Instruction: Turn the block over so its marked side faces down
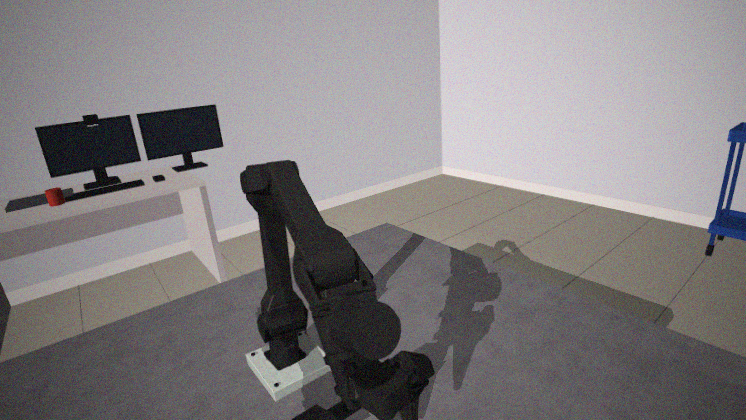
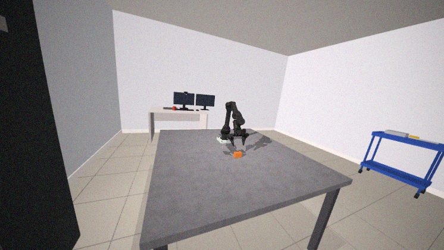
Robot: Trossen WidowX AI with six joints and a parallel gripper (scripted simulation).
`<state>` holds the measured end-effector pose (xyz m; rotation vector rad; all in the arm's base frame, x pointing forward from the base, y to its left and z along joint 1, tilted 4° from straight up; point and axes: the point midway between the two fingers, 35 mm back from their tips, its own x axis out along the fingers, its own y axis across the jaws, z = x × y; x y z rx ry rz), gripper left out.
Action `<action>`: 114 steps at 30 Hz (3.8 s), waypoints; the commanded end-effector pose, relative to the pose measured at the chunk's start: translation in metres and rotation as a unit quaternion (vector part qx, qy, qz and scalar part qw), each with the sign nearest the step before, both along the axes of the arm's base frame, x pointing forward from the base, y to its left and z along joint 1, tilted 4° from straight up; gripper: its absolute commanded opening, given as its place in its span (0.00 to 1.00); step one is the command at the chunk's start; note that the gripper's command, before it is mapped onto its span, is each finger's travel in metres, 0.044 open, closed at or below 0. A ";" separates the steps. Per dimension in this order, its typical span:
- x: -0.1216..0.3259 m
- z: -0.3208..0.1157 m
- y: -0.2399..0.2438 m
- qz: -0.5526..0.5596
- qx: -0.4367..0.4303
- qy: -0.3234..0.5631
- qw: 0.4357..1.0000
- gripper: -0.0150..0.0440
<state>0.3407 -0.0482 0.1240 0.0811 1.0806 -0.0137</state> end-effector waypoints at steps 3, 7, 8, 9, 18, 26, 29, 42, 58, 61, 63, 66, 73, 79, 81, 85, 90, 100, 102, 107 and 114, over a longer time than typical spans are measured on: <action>0.012 0.005 -0.002 0.007 0.003 0.104 0.995 1.00; 0.018 0.012 -0.002 0.011 0.005 0.169 0.986 1.00; 0.019 0.013 -0.002 0.013 0.005 0.185 0.983 1.00; 0.019 0.015 -0.002 0.014 0.006 0.198 0.980 1.00; 0.020 0.014 -0.003 0.015 0.006 0.208 0.978 1.00; 0.021 -0.019 0.002 0.015 0.006 0.208 0.978 1.00; 0.022 -0.024 0.002 0.015 0.006 0.208 0.978 1.00; 0.024 -0.042 0.002 0.015 0.006 0.208 0.978 1.00; 0.025 -0.067 0.003 0.015 0.006 0.208 0.978 1.00; 0.025 -0.067 0.003 0.015 0.006 0.208 0.978 0.96; 0.025 -0.067 0.003 0.015 0.006 0.208 0.978 0.87; 0.025 -0.067 0.003 0.015 0.006 0.208 0.978 0.77; 0.025 -0.067 0.003 0.015 0.006 0.208 0.978 0.69; 0.025 -0.067 0.003 0.015 0.006 0.208 0.978 0.62; 0.025 -0.067 0.003 0.015 0.006 0.208 0.978 0.60; 0.025 -0.067 0.003 0.015 0.006 0.208 0.978 0.55; 0.025 -0.058 0.003 0.015 0.006 0.208 0.978 0.40; 0.023 -0.037 0.002 0.014 0.006 0.203 0.979 0.25; 0.024 -0.039 0.001 0.013 0.005 0.190 0.982 0.25; 0.026 -0.042 0.001 0.010 0.004 0.153 0.988 0.25; 0.026 -0.046 0.001 0.007 0.002 0.101 0.995 0.25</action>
